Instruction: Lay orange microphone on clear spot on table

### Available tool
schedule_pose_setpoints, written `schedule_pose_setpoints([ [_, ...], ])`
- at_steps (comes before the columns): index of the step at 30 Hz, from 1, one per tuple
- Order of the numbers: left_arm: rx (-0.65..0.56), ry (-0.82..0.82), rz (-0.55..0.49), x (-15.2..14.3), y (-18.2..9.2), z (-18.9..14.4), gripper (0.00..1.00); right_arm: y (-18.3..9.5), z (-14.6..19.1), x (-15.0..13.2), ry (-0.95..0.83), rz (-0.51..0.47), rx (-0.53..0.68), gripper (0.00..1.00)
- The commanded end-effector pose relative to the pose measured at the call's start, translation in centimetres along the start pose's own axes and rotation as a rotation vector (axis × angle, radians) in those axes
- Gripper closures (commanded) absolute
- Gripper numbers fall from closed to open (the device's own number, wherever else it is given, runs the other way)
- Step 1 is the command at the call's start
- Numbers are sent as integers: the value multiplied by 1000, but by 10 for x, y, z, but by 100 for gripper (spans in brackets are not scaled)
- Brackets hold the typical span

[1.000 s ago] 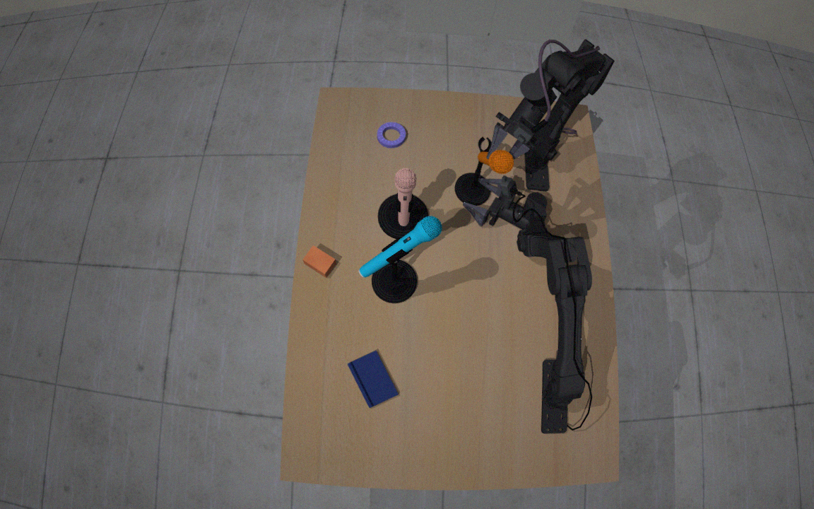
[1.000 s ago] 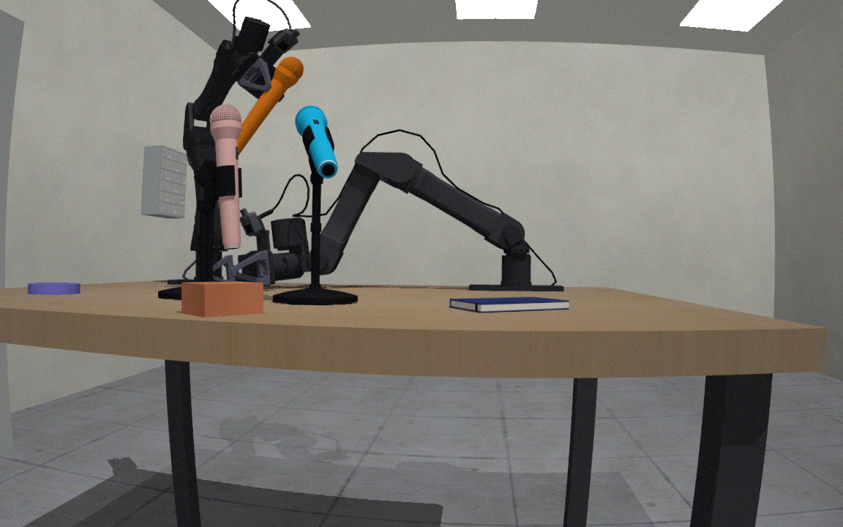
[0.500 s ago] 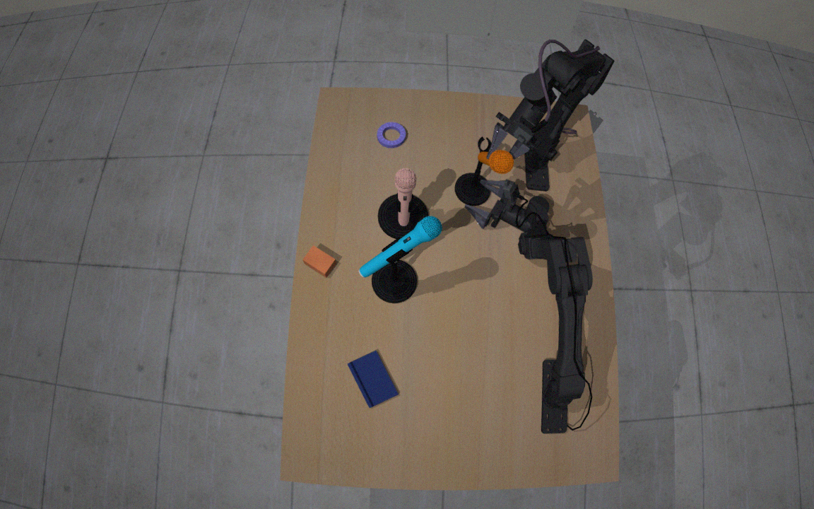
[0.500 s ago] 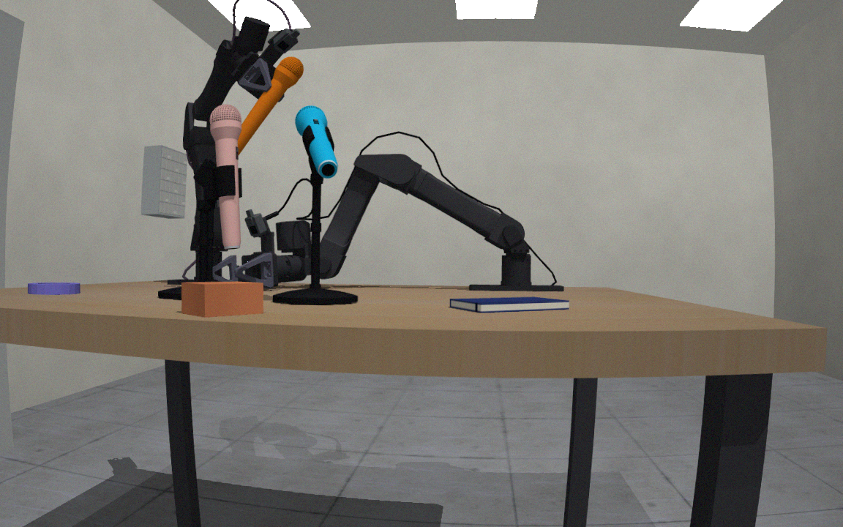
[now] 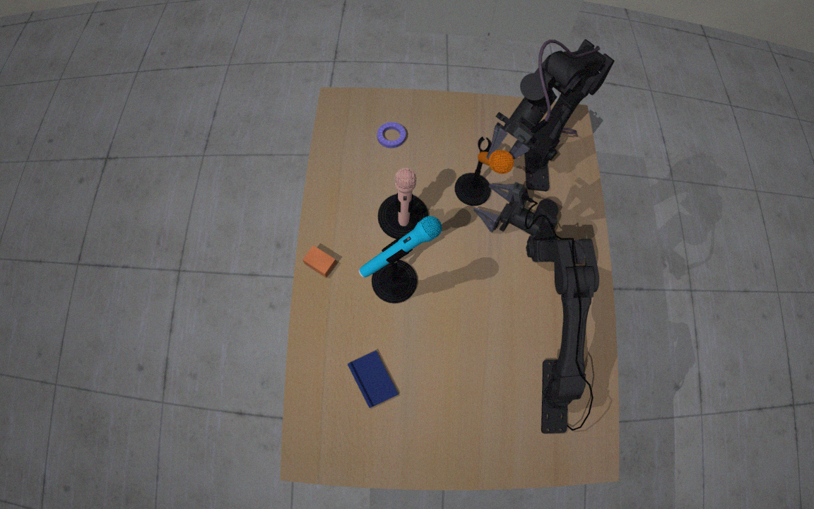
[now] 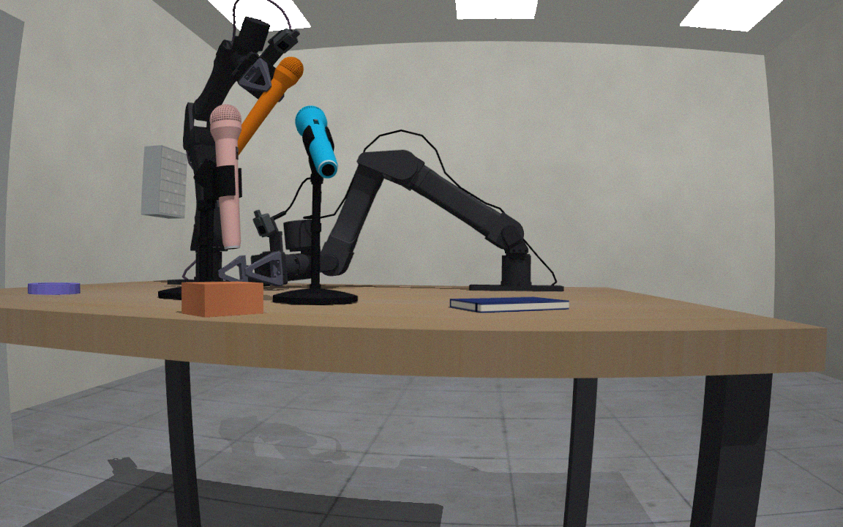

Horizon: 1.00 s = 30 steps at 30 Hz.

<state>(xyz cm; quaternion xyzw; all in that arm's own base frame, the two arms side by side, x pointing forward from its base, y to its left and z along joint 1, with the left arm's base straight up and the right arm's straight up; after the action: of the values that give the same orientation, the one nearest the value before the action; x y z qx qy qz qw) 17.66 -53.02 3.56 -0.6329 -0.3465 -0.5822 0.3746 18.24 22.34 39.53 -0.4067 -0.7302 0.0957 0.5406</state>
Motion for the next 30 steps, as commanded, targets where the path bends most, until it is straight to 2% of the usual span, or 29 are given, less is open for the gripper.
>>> schedule_pose_setpoints([
  [1, -3, 26, 16, 14, -14, -4, 2, -19, -12, 26, 0, -116, -57, 100],
  [11, -2, 26, 17, 13, -28, -4, 2, -19, -12, 26, 0, -116, -57, 100],
  [12, -3, 49, 29, 2, -29, -2, 2, -19, -12, 26, 0, -116, -57, 100],
  [13, -3, 20, 13, 18, -31, -4, 2, -19, -12, 26, 0, -116, -57, 100],
  [28, -1, 15, 12, 18, -53, -3, 2, -19, -12, 26, 0, -116, -57, 100],
  [29, 1, 28, 19, 9, -53, -3, 2, -19, -12, 26, 0, -116, -57, 100],
  [30, 0, 14, 11, 20, -54, -3, 2, -19, -12, 26, 0, -116, -57, 100],
])
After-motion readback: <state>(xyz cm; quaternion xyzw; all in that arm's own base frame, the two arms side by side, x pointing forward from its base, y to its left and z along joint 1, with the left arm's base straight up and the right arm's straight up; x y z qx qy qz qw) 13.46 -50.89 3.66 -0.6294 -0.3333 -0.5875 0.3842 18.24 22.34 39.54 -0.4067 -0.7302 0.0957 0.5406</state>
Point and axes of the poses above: on each arm, the point where the finger pads meet when closed, its own y axis out along the fingers, its own z axis across the jaws, x = y × z, the point moved 3 cm from there along -y, back along the fingers, and after that the axes turned 6 degrees about -y, right-handed, at the moved point
